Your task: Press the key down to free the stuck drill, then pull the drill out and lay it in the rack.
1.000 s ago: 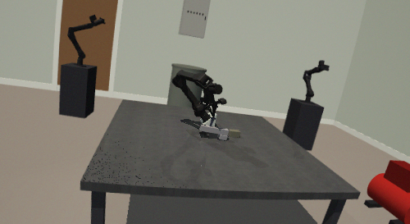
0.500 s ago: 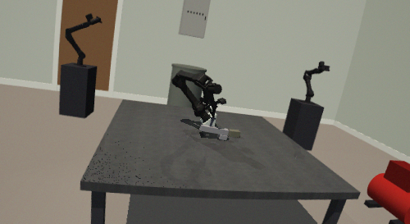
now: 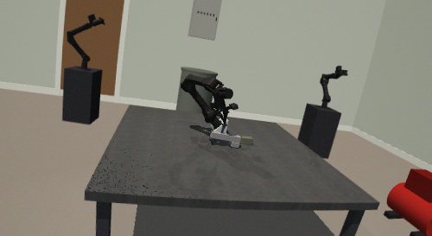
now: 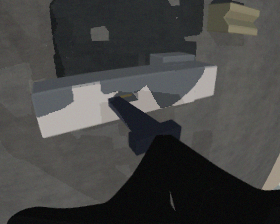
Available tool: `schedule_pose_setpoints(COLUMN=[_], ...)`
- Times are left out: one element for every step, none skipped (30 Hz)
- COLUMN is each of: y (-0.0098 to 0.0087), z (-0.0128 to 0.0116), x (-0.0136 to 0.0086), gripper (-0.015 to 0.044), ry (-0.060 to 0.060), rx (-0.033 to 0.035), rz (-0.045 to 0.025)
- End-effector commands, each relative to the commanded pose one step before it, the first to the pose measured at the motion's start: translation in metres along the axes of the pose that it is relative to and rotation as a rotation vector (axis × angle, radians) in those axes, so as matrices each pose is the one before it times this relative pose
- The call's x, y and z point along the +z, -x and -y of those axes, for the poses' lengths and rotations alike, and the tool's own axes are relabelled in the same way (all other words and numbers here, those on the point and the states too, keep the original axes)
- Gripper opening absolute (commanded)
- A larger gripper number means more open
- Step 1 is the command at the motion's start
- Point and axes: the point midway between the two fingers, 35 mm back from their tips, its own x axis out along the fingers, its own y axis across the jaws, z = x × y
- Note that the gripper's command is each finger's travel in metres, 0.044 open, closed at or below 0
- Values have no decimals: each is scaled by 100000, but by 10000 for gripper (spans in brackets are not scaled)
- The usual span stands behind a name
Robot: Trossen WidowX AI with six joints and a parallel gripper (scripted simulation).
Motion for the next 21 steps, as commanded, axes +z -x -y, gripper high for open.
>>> schedule_pose_setpoints(y=[-1609,-31,-31,-22,-18,-22,-28,-32,-32,-25,-18,-21,-27,-31,-32,-30,-21,-19,-25,-16,-11], z=[-1262,-19,-19,-19,-17,-15,-18,-20,-20,-20,-17,-15,-18,-20,-21,-20,-17,-13,-15,-8,-5], x=[541,-2,-3,-3,-3,-2,-3,-4,-4,-4,-2,-1,-1,-2,-2,-1,-1,-1,0,-1,-1], gripper=[0,0,0,0,0,0,0,0,0,0,0,0,0,0,0,0,0,0,0,0,0], ry=[-598,-1,-1,0,0,0,-1,-1,-1,-1,0,0,0,-1,-1,-1,0,0,0,0,0], rx=[5018,1,1,1,1,1,1,1,1,1,1,1,1,1,1,1,1,1,1,1,0], rz=[4983,-1,-1,-1,-1,-1,-1,-1,-1,-1,-1,-1,-1,-1,-1,-1,-1,-1,-1,0,0])
